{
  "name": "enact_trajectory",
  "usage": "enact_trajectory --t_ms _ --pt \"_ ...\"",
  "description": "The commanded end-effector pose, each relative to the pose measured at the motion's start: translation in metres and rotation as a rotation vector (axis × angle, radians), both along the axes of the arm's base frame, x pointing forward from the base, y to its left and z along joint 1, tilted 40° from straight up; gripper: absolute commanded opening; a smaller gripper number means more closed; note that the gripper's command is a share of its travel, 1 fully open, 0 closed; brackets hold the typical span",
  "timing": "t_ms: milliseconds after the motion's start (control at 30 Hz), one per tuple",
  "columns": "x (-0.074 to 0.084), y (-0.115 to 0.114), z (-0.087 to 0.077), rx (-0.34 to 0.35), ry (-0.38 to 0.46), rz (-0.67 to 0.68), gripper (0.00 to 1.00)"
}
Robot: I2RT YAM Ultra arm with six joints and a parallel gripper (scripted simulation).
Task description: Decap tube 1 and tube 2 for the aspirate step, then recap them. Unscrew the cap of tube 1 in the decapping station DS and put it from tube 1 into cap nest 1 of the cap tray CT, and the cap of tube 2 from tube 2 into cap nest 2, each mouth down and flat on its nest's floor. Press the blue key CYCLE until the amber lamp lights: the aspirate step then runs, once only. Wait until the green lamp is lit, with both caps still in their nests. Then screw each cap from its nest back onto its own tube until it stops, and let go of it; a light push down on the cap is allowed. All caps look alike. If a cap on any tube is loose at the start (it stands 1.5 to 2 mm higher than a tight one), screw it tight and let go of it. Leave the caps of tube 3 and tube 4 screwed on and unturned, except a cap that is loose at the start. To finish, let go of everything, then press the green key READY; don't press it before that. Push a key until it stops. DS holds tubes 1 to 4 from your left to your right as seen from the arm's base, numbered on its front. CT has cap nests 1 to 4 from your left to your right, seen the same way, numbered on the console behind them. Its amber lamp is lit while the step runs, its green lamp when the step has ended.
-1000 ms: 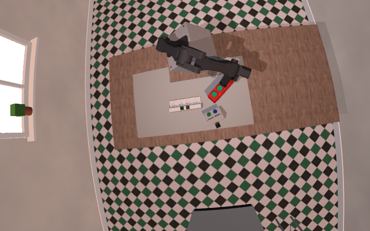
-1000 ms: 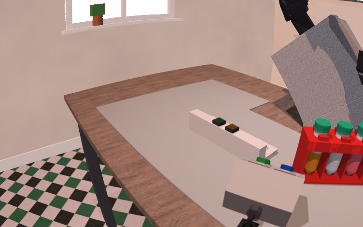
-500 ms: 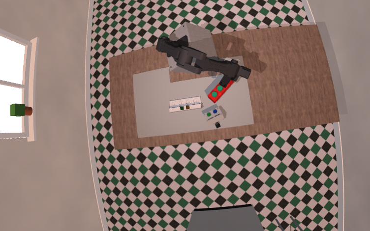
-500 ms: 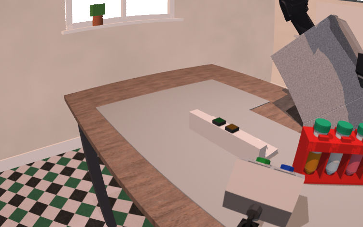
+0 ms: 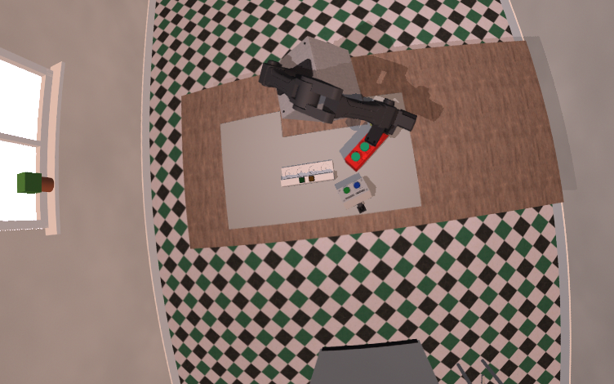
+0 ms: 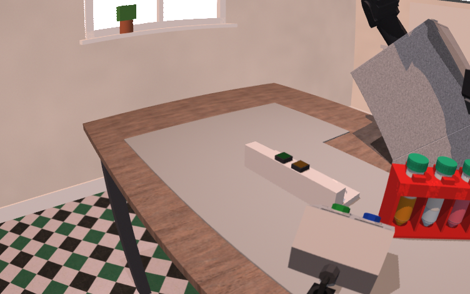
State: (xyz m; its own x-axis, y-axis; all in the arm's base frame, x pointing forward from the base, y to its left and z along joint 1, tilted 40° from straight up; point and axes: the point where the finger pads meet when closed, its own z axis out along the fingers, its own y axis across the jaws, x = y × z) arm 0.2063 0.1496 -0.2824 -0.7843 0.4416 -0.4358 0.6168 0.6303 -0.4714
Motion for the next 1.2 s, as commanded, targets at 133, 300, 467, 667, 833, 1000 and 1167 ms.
enact_trajectory --t_ms 133,300,467,667,833,1000,1167 --pt "0.003 0.004 0.0022 -0.014 0.153 0.205 0.0" --pt "0.003 0.0041 0.0023 -0.032 0.312 0.397 0.0" --pt "0.003 0.0042 0.0024 -0.05 0.471 0.589 0.0" --pt "0.0029 0.0043 0.0025 -0.065 0.599 0.742 0.0" --pt "0.003 0.0044 0.0026 -0.084 0.758 0.934 0.0" --pt "0.0029 0.0045 0.0027 -0.102 0.918 1.125 0.0" --pt "0.0029 0.0046 0.0028 -0.117 1.046 1.279 0.0"
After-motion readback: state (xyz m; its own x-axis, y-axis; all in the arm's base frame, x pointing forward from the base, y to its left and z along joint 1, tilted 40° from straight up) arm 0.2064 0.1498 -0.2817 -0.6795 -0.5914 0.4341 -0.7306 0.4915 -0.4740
